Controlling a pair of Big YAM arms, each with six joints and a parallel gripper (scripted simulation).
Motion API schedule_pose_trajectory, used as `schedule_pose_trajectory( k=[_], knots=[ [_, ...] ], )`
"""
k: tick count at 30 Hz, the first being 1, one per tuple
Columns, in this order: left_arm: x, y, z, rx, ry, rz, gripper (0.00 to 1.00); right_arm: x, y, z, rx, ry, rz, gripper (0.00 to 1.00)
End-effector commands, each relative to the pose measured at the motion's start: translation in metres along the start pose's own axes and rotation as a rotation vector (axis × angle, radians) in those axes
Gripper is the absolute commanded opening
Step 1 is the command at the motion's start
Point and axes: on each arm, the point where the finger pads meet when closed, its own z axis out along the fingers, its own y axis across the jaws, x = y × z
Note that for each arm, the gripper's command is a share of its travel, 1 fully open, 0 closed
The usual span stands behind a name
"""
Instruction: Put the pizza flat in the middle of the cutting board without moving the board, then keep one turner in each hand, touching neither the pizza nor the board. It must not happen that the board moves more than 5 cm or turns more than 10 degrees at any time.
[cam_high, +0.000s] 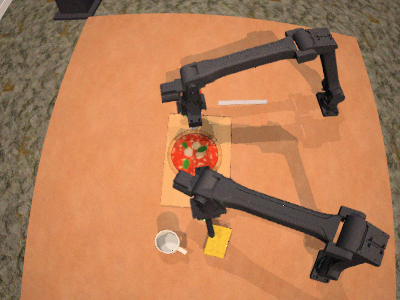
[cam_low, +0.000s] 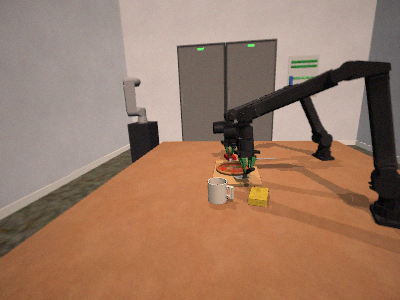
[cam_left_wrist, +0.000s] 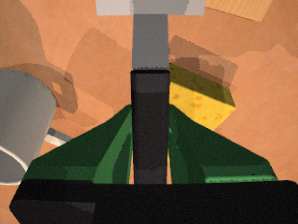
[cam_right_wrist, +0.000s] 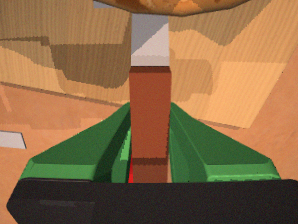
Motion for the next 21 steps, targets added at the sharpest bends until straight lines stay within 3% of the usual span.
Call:
schedule_pose_trajectory(
  k=[1, 13, 14, 18, 21],
  knots=[
    [0.016, 0.007, -0.024, -0.03, -0.021, -0.007, 0.06, -0.005, -0.022, -0.048, 0.099, -0.006, -0.012, 0.06],
    [0.021, 0.01, -0.022, -0.045, -0.041, -0.009, 0.06, -0.005, -0.022, -0.048, 0.098, -0.006, -0.012, 0.06],
    [0.022, 0.006, -0.013, -0.03, -0.03, 0.004, 0.06, -0.005, -0.022, -0.048, 0.098, -0.006, -0.012, 0.06],
    [0.036, 0.009, -0.017, -0.04, -0.031, -0.008, 0.06, -0.005, -0.022, -0.047, 0.097, -0.006, -0.012, 0.06],
    [0.032, 0.025, -0.039, -0.074, -0.046, -0.02, 0.06, -0.005, -0.022, -0.047, 0.097, -0.006, -0.011, 0.06]
  ],
)
